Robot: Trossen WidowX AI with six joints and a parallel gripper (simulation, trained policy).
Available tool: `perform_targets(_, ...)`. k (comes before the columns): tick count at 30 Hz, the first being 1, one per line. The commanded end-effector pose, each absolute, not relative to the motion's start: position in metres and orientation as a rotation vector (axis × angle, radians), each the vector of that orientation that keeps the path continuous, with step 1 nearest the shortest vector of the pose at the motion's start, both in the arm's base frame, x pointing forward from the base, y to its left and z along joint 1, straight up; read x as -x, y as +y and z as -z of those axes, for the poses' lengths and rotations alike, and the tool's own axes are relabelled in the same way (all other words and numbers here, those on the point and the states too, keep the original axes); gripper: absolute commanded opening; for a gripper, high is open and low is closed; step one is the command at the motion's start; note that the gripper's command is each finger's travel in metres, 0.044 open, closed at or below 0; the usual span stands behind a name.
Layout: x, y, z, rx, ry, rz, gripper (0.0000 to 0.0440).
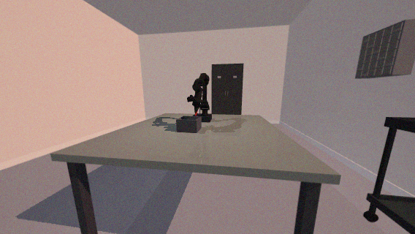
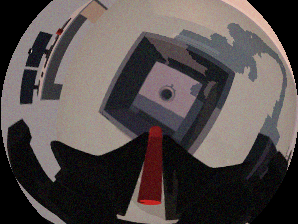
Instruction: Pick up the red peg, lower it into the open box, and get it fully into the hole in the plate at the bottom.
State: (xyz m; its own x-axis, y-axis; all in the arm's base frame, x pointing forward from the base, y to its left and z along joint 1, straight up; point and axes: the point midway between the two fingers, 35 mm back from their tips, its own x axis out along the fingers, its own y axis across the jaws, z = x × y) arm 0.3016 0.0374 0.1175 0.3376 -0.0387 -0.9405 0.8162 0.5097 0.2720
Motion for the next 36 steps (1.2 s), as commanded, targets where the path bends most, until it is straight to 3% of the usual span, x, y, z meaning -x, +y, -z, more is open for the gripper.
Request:
perform_targets(1, -0.312, 0.025, -0.113, -0.888, 1.075, 0.682, 0.0002)
perform_targets(21, -0.336, -0.002, -0.071, -0.917, 1.142, 0.749, 0.0017)
perform_targets(23, -0.337, -0.003, -0.065, -0.907, 1.155, 0.754, 0.0037)
perform_targets(28, -0.34, -0.008, -0.054, -0.873, 1.184, 0.76, 0.0155)
perform_targets(36, -0.341, -0.008, -0.048, -0.842, 1.236, 0.782, 0.0165)
